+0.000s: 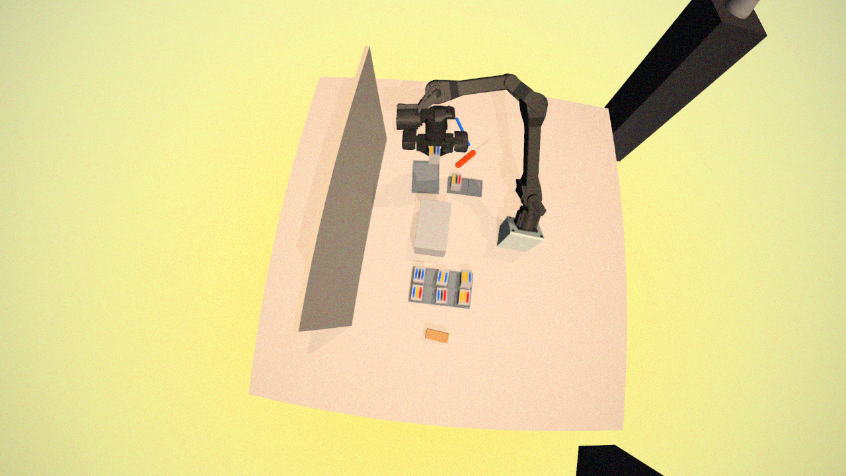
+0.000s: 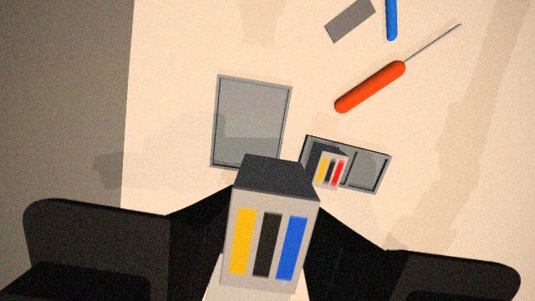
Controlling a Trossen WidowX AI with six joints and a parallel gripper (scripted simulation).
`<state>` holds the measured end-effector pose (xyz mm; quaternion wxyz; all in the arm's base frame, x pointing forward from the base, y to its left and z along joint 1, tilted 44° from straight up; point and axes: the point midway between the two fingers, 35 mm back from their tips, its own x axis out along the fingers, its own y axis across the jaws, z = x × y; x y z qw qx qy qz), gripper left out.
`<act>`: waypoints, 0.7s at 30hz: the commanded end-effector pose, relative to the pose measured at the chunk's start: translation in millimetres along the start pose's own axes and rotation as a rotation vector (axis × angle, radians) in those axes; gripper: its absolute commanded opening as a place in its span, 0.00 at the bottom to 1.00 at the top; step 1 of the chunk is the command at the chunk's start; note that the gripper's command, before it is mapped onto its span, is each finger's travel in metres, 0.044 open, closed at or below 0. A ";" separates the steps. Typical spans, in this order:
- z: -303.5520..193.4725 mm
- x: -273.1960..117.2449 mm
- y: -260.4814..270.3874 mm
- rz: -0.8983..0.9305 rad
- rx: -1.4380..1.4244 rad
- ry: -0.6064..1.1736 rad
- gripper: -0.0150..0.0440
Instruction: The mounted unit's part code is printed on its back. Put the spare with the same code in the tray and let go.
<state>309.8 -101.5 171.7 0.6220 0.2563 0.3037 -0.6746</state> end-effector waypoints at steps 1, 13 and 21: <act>5.0 2.5 17.8 0.009 0.004 -0.010 0.25; 7.1 8.4 25.9 0.011 0.006 -0.011 0.25; 6.9 16.2 27.7 0.011 0.006 -0.010 0.25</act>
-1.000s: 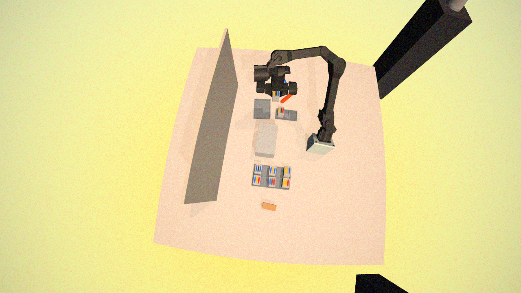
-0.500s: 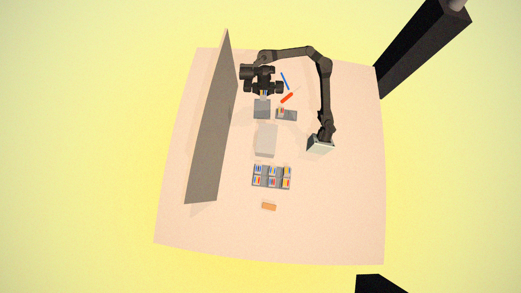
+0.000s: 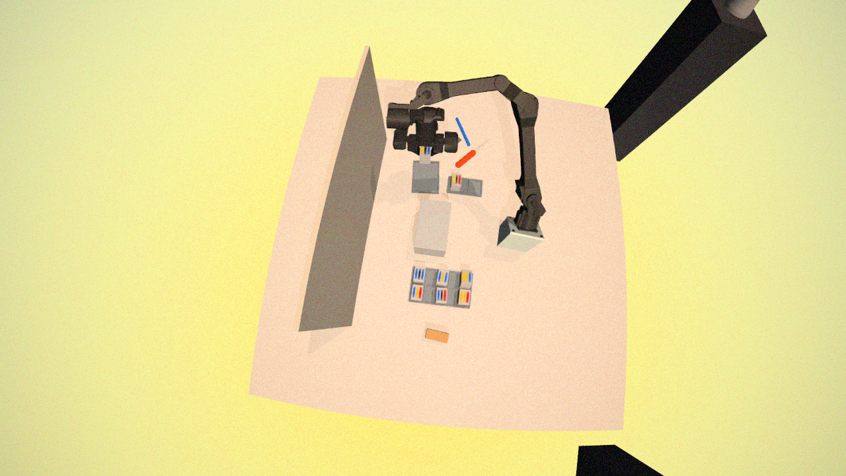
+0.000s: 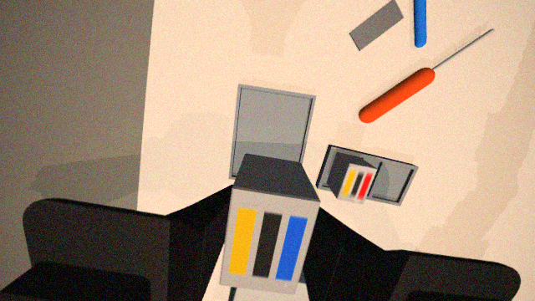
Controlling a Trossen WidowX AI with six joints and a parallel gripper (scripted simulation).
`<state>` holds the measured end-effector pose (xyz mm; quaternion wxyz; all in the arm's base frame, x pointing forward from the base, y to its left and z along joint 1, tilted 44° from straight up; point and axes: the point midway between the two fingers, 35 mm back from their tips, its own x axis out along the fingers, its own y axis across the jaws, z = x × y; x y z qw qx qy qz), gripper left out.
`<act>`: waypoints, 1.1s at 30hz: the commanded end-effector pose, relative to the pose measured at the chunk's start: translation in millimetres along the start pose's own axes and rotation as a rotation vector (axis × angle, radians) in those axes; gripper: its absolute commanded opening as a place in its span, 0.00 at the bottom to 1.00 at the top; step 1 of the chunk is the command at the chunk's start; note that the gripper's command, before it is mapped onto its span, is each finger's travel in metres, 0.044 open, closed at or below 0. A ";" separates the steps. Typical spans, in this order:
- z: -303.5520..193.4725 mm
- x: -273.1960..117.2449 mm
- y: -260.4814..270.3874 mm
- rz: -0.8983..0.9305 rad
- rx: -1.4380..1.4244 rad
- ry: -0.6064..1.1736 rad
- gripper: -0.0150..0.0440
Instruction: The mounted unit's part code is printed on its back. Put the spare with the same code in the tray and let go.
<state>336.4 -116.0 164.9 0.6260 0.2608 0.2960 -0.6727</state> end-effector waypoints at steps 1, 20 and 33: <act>0.1 4.9 0.2 -0.003 -0.007 -0.004 0.25; -0.2 23.7 3.4 -0.002 -0.006 -0.002 0.25; -0.3 36.5 4.9 -0.002 -0.006 0.000 0.25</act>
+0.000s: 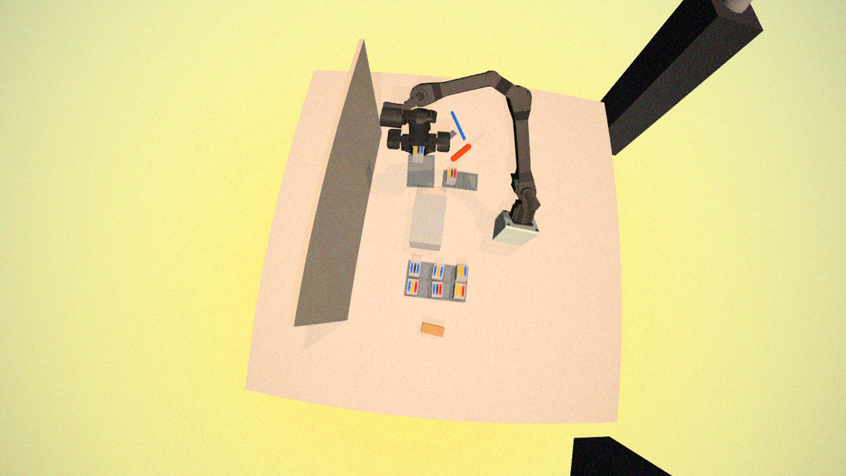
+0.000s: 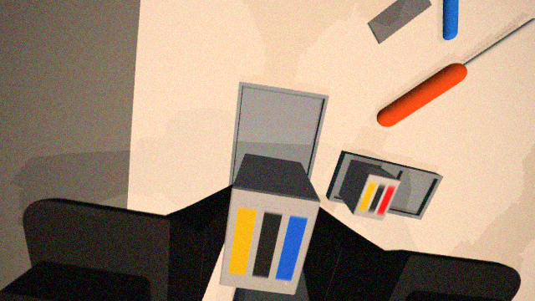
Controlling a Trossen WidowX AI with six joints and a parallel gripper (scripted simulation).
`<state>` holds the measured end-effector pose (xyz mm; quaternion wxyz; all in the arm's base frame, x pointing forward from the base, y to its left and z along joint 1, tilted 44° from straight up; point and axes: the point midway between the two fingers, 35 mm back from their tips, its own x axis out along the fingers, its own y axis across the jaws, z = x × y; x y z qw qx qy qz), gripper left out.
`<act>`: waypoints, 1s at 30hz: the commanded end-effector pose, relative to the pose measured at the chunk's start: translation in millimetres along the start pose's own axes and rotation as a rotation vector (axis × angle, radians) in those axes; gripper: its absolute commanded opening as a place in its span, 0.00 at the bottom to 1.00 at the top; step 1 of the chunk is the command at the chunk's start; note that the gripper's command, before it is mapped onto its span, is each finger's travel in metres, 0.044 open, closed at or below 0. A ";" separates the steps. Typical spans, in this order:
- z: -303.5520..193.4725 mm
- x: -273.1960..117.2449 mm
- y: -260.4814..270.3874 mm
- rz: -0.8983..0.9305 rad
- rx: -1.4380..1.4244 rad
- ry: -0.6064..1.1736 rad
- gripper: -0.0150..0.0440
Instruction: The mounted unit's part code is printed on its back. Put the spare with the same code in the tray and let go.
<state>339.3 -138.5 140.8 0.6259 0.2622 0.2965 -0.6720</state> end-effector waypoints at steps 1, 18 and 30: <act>-0.1 4.9 -0.4 -0.003 -0.007 -0.003 0.25; 0.1 21.7 0.7 -0.003 -0.006 -0.003 0.25; 0.4 33.5 0.9 -0.002 -0.006 -0.003 0.25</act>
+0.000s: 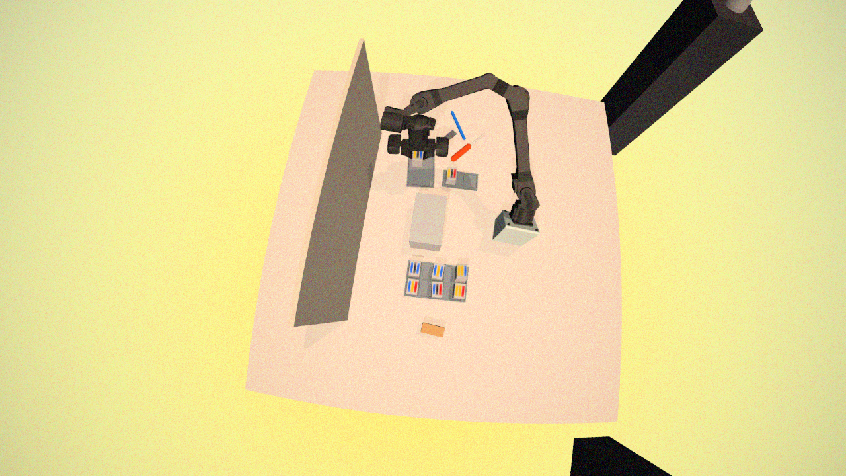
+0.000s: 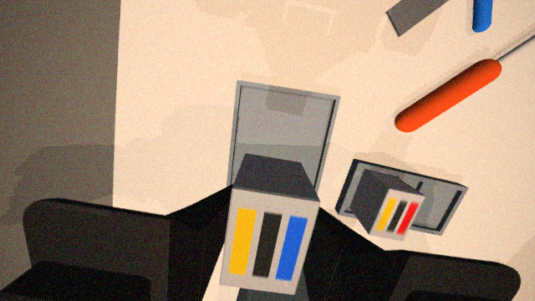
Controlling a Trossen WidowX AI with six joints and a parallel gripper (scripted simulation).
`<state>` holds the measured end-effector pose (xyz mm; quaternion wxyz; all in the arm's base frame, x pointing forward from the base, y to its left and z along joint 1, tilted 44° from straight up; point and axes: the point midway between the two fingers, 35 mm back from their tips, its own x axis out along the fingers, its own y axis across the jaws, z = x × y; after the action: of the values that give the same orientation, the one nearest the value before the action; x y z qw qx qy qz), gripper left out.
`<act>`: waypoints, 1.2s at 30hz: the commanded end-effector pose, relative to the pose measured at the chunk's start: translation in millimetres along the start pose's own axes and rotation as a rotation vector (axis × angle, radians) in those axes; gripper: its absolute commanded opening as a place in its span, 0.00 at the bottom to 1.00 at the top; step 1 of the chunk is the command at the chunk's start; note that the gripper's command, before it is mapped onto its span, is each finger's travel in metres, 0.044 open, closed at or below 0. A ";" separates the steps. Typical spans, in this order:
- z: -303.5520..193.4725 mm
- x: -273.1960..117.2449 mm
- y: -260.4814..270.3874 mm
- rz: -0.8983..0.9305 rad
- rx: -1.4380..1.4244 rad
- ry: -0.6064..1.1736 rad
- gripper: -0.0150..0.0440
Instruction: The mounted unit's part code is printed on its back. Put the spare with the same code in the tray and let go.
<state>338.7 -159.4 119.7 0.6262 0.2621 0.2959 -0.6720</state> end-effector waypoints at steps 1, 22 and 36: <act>-0.3 4.8 -0.9 -0.003 -0.007 -0.002 0.25; 0.4 25.3 -1.9 -0.003 -0.006 -0.004 0.25; 0.9 38.8 -3.3 -0.003 -0.006 -0.006 0.25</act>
<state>334.1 -184.6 95.6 0.6270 0.2603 0.2941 -0.6728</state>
